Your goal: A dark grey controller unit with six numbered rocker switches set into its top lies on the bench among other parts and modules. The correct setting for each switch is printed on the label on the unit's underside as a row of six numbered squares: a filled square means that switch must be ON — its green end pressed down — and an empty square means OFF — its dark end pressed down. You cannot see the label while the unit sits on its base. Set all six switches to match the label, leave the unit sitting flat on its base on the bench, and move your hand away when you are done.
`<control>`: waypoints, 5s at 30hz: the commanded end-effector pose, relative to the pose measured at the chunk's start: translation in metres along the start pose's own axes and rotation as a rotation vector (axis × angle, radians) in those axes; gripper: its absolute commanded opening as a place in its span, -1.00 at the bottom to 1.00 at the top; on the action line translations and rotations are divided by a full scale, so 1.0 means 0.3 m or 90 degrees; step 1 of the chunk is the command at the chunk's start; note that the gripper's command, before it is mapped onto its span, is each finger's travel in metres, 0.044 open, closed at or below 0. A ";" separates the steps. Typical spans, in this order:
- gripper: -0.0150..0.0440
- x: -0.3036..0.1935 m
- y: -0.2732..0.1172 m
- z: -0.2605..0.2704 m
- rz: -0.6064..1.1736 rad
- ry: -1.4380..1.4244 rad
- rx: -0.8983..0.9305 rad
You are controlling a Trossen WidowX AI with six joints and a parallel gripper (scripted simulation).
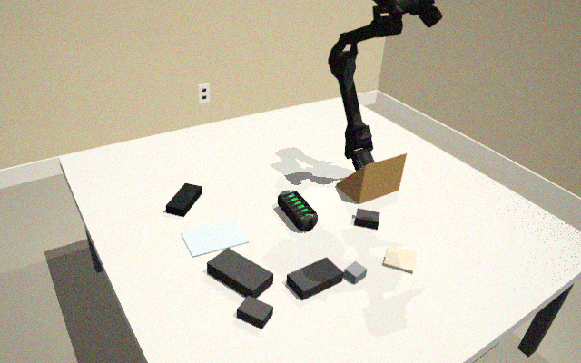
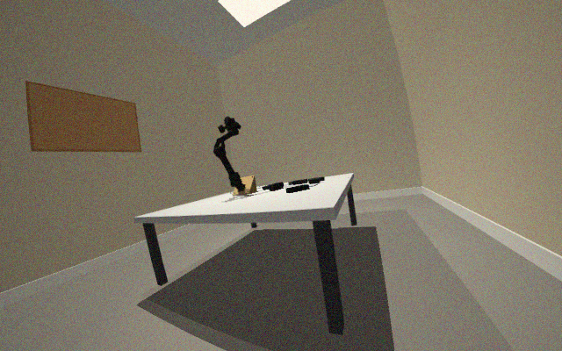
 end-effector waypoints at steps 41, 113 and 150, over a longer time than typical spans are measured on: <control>-0.49 0.825 -1.337 0.333 0.364 1.209 1.245; -0.49 0.869 -1.608 -0.782 0.584 0.762 2.404; -0.49 0.883 -1.671 -0.733 0.647 0.832 2.417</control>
Point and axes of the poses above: the point midway between the two fingers, 35 mm back from their tips, its own y axis out along the fingers, its own z axis across the jaws, x = y × z, the point moved 4 cm from there along -y, back along the fingers, and after that the axes turned 13 degrees about -y, right-handed, at the moved point
